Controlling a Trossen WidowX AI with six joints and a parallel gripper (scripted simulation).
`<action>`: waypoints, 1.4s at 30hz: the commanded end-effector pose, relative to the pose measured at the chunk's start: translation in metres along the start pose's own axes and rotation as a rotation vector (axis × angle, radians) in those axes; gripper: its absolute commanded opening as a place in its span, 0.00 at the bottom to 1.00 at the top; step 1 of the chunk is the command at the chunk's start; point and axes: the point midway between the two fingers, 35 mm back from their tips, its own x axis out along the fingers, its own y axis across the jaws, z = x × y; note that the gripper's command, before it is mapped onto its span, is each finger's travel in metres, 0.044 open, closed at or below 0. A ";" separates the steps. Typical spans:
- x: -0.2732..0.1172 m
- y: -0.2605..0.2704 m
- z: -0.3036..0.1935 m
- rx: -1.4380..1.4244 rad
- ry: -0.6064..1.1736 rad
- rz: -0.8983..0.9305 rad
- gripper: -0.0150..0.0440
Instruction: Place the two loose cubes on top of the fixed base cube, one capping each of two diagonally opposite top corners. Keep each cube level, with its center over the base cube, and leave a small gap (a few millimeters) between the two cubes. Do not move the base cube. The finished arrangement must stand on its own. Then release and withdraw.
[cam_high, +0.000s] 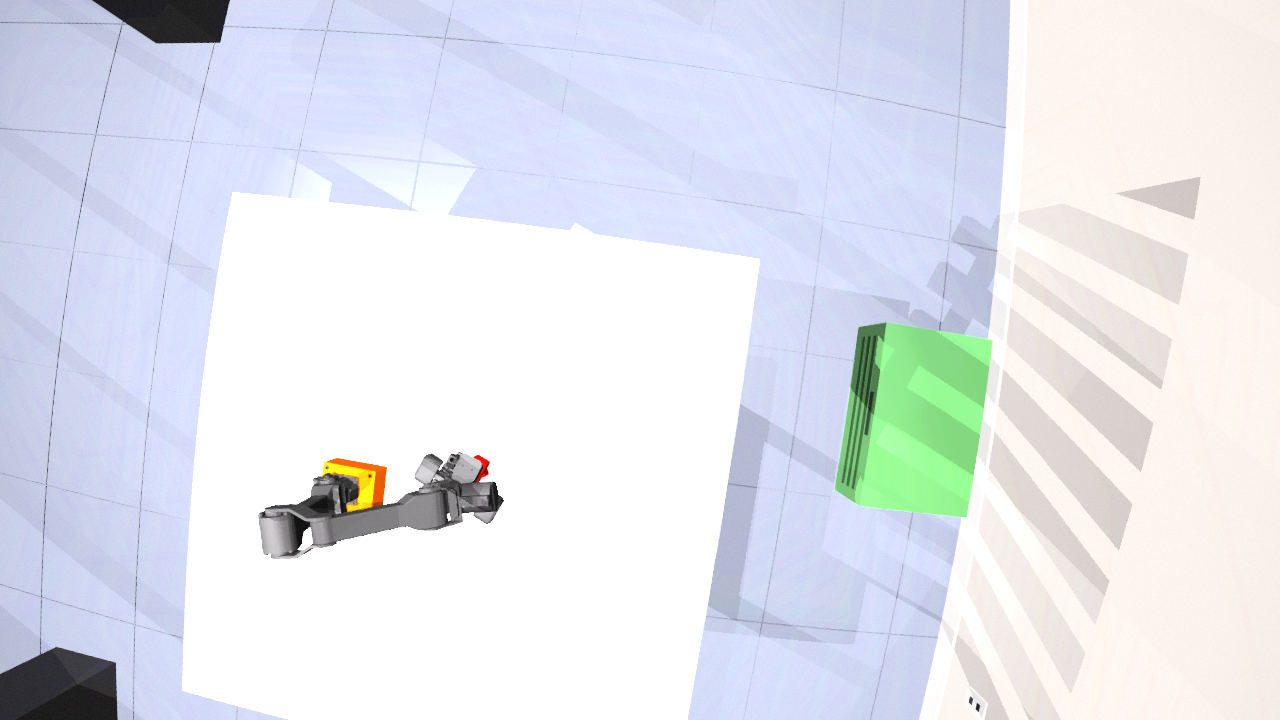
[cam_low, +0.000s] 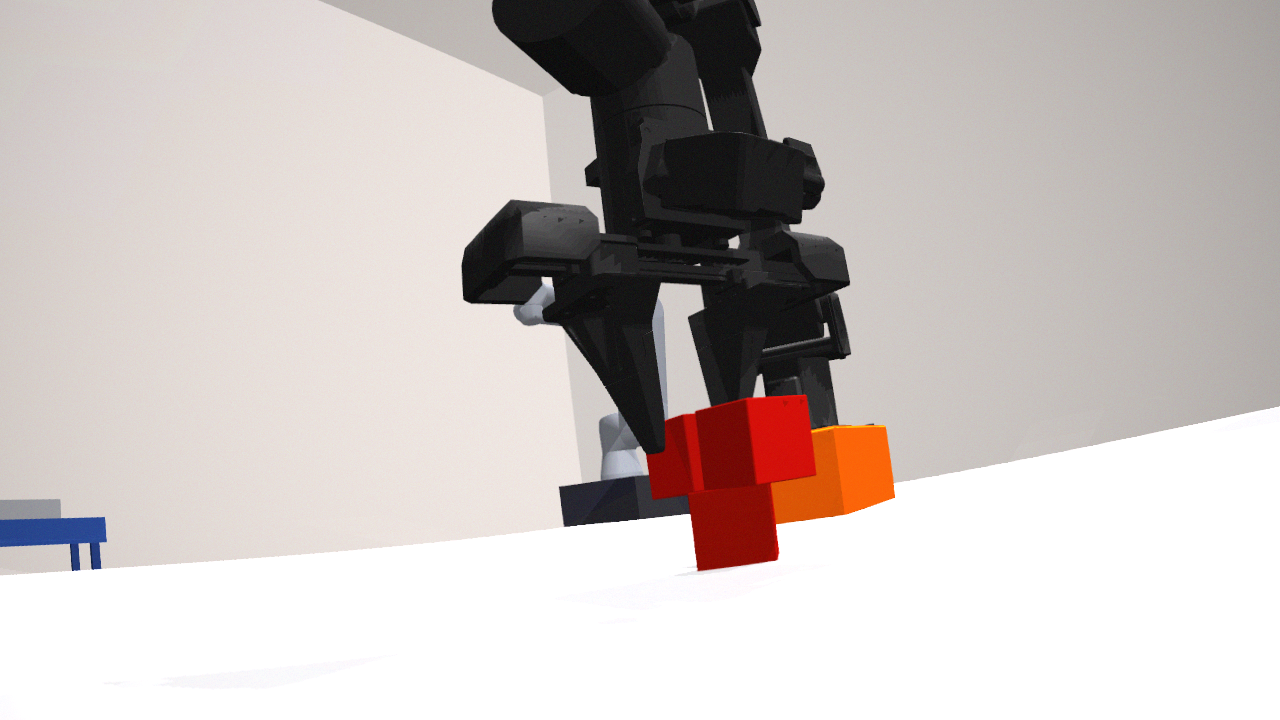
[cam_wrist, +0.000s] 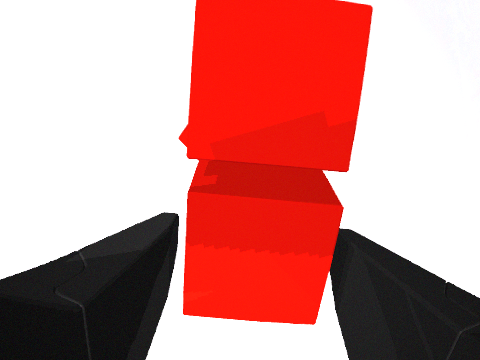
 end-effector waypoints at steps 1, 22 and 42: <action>-0.006 0.000 0.000 0.001 -0.002 0.001 0.60; -0.031 0.000 0.000 0.000 0.000 0.000 0.60; -0.055 0.000 0.000 0.000 0.000 0.000 0.60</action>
